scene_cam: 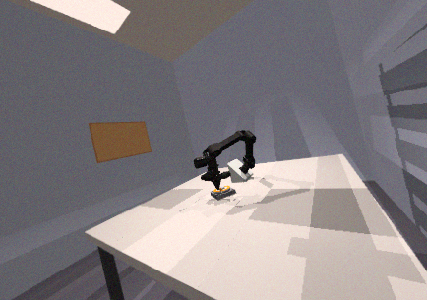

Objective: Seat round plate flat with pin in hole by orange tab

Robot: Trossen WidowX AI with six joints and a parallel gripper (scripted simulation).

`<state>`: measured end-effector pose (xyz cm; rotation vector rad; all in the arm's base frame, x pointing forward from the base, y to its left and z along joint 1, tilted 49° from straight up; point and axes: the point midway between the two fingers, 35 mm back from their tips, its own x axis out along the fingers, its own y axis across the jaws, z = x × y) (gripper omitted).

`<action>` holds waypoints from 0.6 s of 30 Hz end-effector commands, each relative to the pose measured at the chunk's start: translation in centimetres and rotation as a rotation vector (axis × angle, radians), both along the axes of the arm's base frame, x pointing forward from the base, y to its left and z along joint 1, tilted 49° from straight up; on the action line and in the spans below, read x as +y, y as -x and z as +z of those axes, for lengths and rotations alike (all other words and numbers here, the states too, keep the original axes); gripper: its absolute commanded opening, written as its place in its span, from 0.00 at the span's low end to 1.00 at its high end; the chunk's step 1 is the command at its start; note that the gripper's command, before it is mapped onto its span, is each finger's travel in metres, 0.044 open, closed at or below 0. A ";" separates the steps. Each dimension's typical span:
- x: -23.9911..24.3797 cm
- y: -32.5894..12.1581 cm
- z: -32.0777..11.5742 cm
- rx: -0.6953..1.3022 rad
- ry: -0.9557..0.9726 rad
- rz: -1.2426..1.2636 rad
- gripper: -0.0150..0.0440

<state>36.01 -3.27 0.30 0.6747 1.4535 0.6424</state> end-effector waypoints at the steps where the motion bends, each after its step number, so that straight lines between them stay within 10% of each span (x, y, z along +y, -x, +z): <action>1: 0.7 0.3 0.5 0.005 -0.006 0.002 0.25; 18: 1.5 0.9 1.4 0.006 -0.006 0.002 0.25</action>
